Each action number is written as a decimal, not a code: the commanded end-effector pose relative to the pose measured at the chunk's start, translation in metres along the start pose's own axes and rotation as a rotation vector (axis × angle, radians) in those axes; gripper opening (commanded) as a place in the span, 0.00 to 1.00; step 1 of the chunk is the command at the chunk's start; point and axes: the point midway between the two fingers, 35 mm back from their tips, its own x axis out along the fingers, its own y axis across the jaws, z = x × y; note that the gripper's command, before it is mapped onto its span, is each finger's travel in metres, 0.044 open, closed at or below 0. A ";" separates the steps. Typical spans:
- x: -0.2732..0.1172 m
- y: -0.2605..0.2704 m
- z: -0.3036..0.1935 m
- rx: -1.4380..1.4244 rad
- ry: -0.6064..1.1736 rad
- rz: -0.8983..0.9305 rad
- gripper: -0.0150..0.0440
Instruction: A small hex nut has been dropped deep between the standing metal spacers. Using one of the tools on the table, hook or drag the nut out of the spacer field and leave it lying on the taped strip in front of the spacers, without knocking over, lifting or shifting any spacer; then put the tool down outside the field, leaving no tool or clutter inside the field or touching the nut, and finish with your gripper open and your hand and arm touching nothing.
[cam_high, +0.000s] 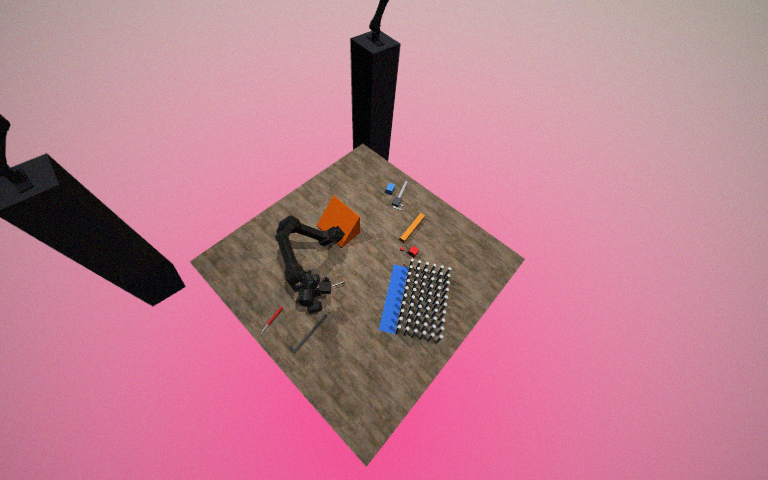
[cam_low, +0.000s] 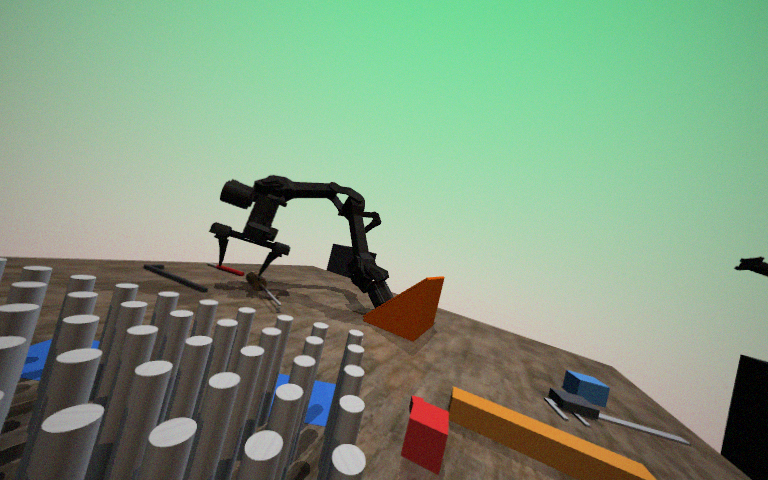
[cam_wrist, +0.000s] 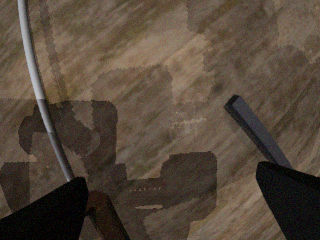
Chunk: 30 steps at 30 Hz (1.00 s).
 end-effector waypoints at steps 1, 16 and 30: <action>-0.031 0.030 -0.060 -0.198 0.095 0.118 1.00; -0.035 0.039 -0.066 -0.219 0.102 0.134 1.00; -0.035 0.040 -0.065 -0.219 0.102 0.134 0.73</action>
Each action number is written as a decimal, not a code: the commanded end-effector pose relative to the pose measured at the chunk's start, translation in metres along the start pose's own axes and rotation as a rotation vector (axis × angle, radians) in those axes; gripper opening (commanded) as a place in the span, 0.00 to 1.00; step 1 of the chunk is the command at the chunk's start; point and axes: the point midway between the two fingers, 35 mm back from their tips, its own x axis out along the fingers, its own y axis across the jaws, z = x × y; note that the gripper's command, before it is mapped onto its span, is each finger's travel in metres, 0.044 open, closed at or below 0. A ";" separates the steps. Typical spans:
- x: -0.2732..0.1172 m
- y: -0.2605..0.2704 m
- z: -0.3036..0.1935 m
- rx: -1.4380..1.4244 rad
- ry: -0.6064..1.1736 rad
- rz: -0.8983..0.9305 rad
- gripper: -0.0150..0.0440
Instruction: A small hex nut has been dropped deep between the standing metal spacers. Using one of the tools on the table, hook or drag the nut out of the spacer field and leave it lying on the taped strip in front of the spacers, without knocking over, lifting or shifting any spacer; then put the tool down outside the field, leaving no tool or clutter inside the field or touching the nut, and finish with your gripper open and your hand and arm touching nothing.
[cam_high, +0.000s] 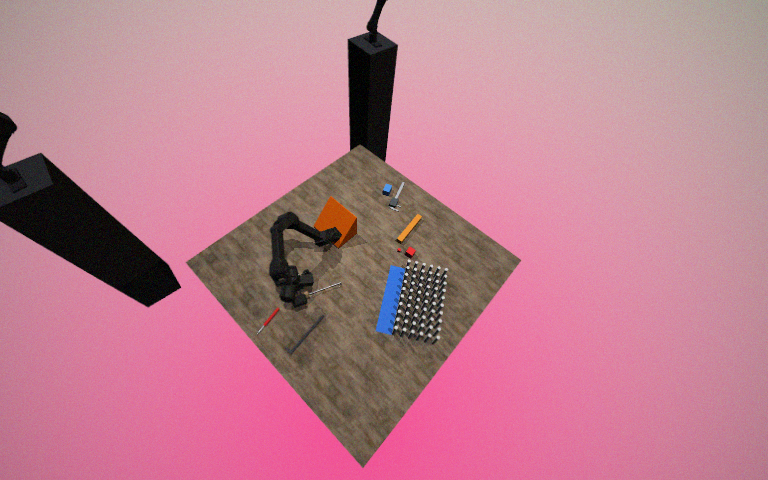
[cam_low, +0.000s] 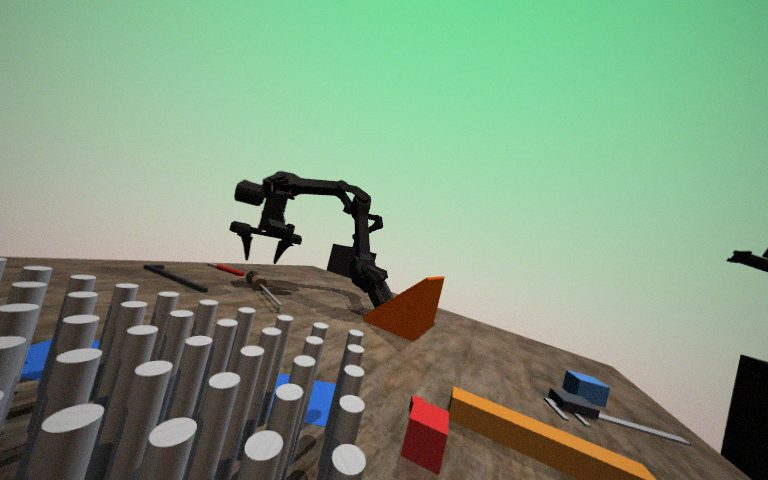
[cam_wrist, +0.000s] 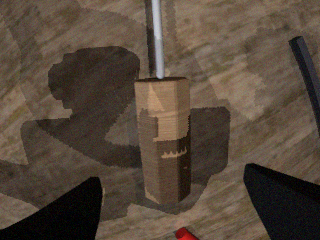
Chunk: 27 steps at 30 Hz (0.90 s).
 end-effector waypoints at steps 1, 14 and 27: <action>-0.001 0.001 0.000 -0.006 0.003 0.000 0.73; 0.000 0.001 0.000 -0.005 0.003 0.001 0.73; 0.020 0.000 0.000 0.004 0.002 0.007 0.73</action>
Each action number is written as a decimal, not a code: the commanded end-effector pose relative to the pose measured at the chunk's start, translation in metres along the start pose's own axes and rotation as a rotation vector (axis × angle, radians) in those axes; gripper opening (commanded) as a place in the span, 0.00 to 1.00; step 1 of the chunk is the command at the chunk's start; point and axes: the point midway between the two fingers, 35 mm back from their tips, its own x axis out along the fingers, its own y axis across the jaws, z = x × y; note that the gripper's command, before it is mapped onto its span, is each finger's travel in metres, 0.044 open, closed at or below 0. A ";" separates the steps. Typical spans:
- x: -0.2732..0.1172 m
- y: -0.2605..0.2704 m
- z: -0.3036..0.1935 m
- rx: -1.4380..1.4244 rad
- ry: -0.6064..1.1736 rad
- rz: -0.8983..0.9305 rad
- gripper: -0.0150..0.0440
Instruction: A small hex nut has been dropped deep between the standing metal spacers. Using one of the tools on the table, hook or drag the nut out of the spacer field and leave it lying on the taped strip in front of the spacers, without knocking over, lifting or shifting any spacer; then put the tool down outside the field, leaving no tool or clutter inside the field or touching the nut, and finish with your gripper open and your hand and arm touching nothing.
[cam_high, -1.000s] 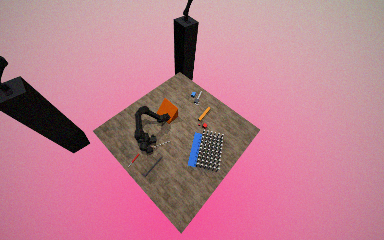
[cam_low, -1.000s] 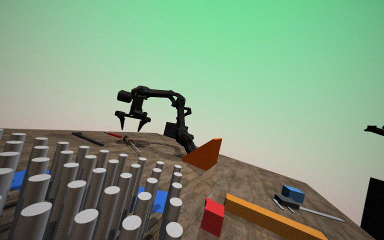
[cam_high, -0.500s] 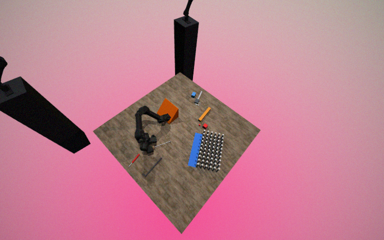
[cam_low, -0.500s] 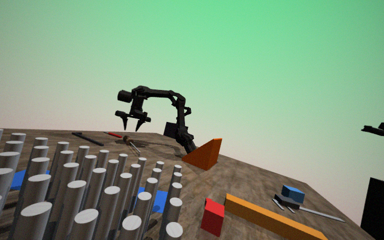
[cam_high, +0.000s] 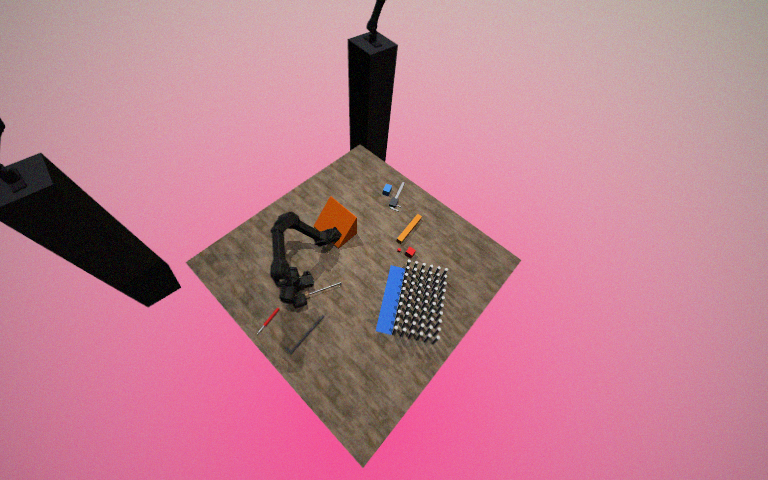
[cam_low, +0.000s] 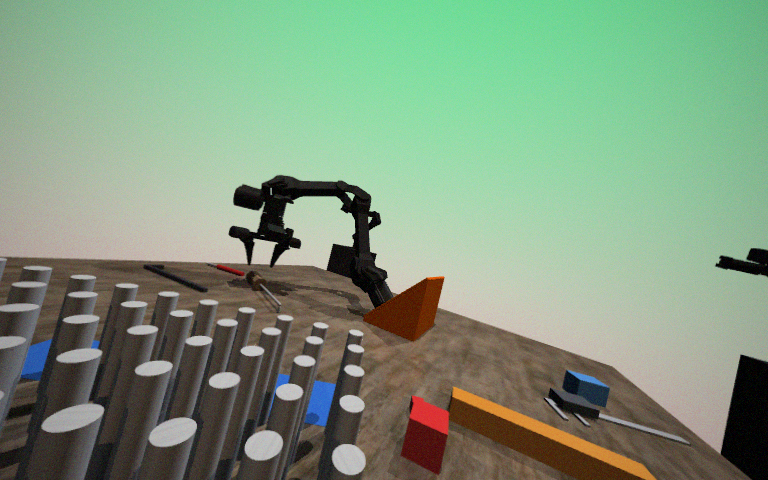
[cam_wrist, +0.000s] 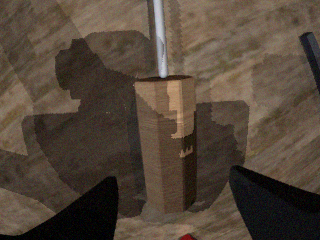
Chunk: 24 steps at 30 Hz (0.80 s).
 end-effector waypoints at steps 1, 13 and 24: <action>0.008 -0.001 0.001 -0.008 -0.005 0.000 0.73; 0.027 -0.002 0.001 -0.011 -0.004 -0.003 0.73; 0.045 -0.002 0.001 -0.015 -0.001 -0.006 0.73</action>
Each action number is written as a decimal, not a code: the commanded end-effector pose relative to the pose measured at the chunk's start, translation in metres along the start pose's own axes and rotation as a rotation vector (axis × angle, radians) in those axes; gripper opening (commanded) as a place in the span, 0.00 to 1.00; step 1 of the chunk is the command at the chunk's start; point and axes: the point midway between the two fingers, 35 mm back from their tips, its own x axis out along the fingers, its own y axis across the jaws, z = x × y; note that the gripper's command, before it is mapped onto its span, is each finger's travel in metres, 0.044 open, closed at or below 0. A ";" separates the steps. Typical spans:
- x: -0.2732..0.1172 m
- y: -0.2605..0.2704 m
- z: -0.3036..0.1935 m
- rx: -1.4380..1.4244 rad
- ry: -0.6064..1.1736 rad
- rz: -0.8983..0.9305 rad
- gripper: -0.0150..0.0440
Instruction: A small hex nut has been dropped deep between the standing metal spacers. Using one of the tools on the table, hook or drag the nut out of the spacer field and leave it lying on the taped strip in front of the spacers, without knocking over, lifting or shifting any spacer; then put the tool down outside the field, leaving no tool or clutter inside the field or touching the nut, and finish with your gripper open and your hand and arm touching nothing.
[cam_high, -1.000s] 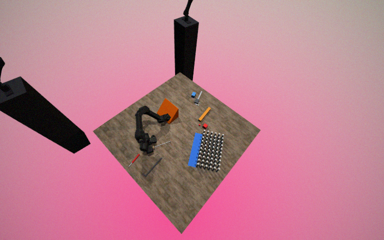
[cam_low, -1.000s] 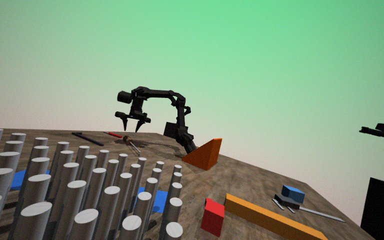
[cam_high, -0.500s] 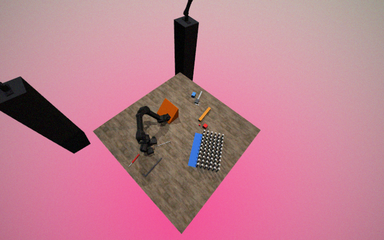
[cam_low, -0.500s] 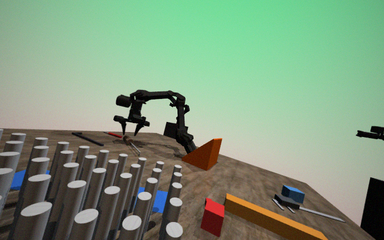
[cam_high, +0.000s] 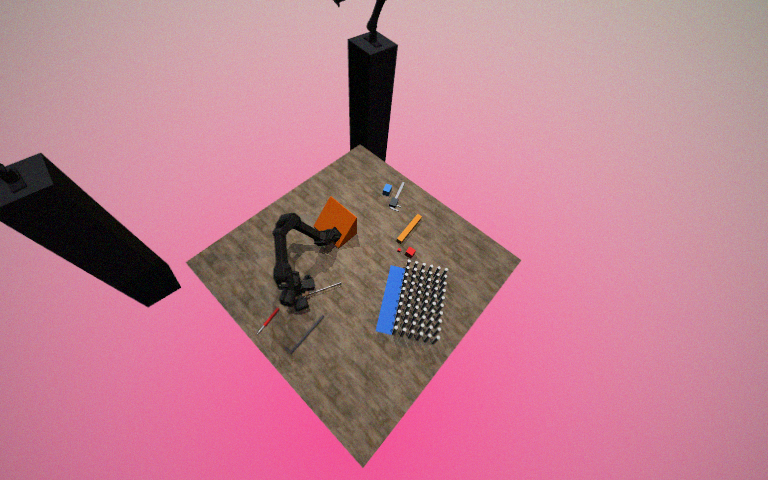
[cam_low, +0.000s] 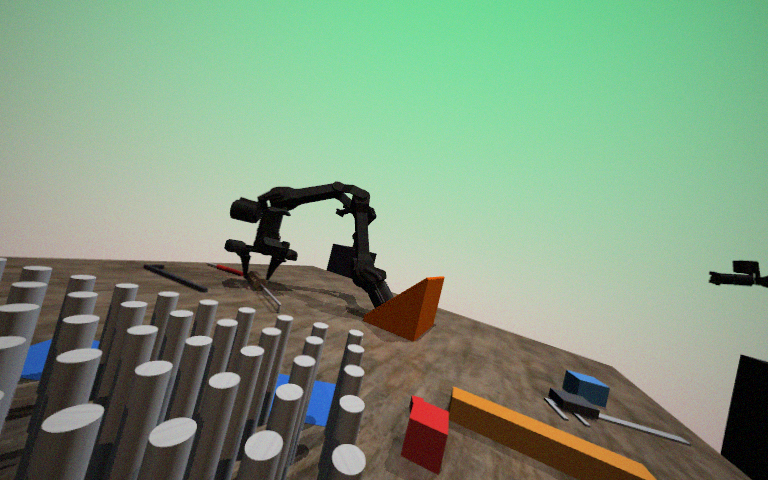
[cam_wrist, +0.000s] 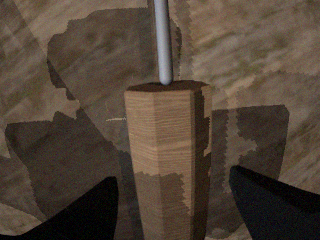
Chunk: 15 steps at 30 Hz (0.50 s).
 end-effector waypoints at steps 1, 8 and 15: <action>0.009 0.000 0.001 -0.010 -0.003 -0.002 0.73; 0.017 0.001 0.000 -0.012 -0.001 -0.004 0.73; 0.017 0.001 0.000 -0.012 -0.001 -0.004 0.52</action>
